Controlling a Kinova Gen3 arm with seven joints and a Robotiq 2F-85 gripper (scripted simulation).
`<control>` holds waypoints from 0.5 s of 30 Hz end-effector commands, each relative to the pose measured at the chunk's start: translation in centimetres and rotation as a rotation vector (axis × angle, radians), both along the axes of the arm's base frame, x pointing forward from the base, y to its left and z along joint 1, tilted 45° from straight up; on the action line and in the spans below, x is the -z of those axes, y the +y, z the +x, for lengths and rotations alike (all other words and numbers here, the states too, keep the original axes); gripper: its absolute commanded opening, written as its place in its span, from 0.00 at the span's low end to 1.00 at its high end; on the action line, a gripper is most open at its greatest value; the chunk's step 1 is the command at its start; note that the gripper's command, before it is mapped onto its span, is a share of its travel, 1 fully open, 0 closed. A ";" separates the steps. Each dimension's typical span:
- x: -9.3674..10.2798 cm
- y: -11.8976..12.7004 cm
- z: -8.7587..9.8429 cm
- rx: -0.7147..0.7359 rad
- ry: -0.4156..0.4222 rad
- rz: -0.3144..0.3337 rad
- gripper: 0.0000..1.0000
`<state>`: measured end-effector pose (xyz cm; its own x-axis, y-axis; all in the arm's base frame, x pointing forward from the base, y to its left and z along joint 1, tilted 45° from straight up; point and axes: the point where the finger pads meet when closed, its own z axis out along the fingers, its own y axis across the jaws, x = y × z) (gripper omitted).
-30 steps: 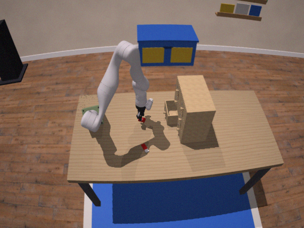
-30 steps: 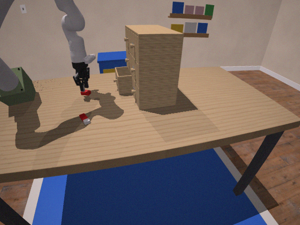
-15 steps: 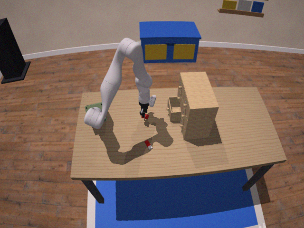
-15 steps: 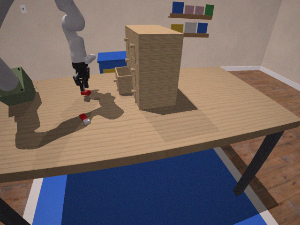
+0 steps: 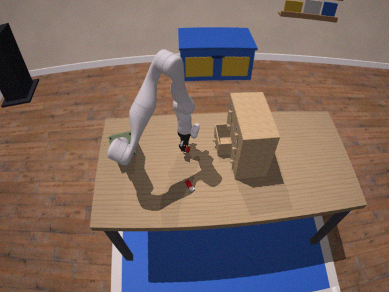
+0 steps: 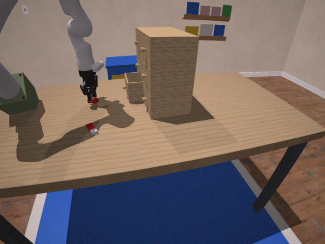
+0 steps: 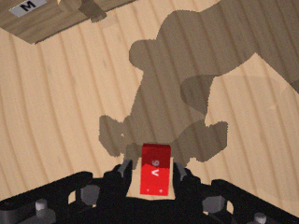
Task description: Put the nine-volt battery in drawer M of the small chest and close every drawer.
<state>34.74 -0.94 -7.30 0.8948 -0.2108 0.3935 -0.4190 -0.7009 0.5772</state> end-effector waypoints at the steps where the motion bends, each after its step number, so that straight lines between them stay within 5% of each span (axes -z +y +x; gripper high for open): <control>1: 0.4 -0.6 0.0 0.004 0.002 -0.005 0.42; 15: 0.8 -1.0 0.1 0.004 0.002 -0.005 0.42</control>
